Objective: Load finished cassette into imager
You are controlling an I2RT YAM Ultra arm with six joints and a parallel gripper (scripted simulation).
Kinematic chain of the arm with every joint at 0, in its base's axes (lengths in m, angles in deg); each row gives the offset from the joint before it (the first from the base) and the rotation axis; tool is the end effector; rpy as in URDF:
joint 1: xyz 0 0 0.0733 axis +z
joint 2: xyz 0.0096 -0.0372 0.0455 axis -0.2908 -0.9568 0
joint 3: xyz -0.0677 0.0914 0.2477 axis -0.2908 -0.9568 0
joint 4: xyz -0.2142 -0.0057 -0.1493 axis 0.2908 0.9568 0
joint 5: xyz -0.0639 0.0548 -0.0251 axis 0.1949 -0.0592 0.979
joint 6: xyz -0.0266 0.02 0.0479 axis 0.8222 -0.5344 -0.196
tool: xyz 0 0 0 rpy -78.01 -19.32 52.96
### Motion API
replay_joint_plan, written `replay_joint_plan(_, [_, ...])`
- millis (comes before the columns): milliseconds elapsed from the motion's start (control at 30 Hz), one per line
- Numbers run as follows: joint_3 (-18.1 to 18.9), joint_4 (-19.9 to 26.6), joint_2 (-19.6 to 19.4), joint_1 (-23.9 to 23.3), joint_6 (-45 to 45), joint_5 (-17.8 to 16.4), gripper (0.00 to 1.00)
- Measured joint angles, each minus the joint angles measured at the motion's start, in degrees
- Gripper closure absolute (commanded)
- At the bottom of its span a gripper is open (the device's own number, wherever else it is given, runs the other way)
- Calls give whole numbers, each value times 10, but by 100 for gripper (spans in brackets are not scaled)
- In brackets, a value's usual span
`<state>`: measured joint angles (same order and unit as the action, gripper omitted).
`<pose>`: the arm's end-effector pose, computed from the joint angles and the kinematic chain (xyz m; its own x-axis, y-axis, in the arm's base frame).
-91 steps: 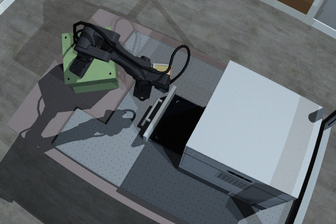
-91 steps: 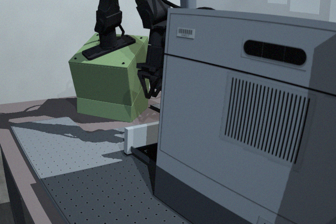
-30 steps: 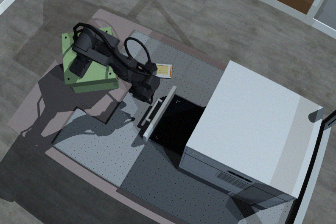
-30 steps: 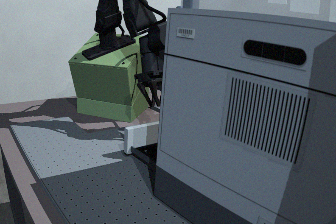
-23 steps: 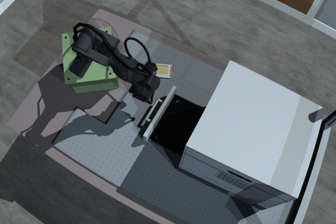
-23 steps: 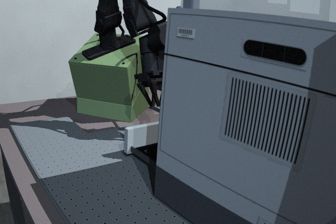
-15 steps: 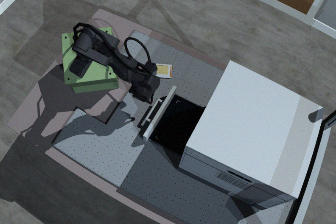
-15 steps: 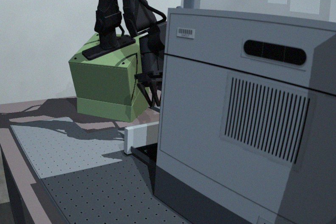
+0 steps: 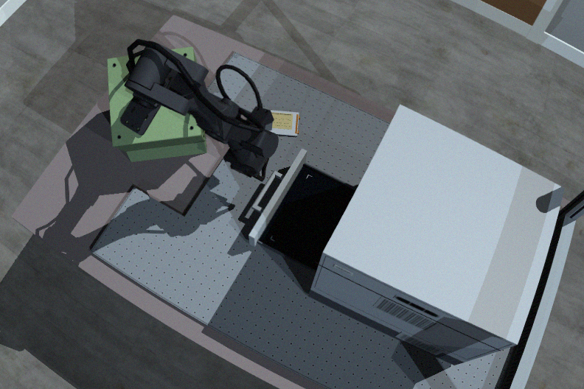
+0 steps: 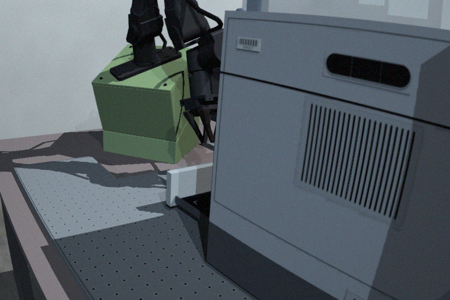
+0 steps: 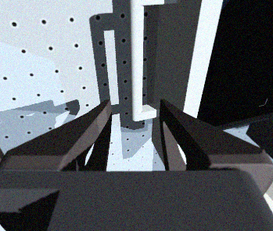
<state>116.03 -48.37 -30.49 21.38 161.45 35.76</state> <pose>0.2585 0.0069 0.0713 -0.0426 -0.9433 0.3291 -0.8498 -0.1390 -0.5085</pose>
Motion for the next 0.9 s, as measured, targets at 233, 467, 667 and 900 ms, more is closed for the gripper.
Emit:
replay_joint_plan(233, [0,0,0,0,1,0,65])
replay_joint_plan(467, [0,-17,-24,-7,6,-2,65])
replay_joint_plan(667, [0,-32,-39,-12,10,-4,65])
replay_joint_plan(900, [5,-49,-66,-19,16,-8,65])
